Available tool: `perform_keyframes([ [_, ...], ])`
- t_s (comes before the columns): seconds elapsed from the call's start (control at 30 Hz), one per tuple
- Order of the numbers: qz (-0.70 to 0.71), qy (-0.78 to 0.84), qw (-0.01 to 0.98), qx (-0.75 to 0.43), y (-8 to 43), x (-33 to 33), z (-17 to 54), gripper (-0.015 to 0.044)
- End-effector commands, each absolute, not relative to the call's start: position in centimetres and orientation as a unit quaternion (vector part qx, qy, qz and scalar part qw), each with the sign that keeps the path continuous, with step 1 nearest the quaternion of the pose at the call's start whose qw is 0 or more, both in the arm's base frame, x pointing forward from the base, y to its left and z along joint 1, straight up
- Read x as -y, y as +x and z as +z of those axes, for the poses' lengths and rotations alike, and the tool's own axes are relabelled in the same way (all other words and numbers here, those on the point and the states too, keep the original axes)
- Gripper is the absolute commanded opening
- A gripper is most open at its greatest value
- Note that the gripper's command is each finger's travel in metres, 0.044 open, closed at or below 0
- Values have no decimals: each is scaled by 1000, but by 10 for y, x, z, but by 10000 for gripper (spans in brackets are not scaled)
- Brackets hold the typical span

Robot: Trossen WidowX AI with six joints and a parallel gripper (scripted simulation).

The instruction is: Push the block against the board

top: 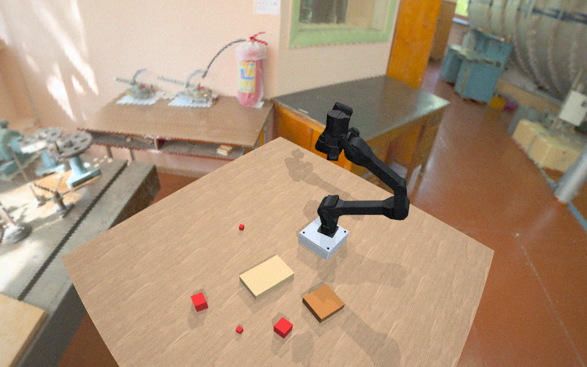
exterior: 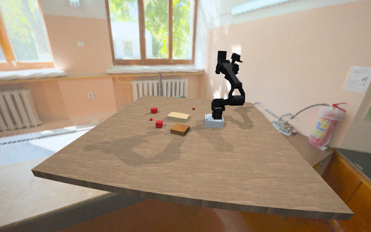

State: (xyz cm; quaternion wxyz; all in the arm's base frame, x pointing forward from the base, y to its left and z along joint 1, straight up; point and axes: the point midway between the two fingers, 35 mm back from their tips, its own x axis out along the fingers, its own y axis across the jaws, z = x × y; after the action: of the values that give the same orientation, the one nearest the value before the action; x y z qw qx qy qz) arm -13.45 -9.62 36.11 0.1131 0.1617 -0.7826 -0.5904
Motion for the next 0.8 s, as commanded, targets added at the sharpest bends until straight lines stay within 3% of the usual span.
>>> perform_keyframes([
  [0.0,-590,162,113,783,-135,96,361,374],
  [0.47,-674,246,204,666,-104,150,358,6],
  [0.77,-716,299,283,564,-70,187,353,0],
])
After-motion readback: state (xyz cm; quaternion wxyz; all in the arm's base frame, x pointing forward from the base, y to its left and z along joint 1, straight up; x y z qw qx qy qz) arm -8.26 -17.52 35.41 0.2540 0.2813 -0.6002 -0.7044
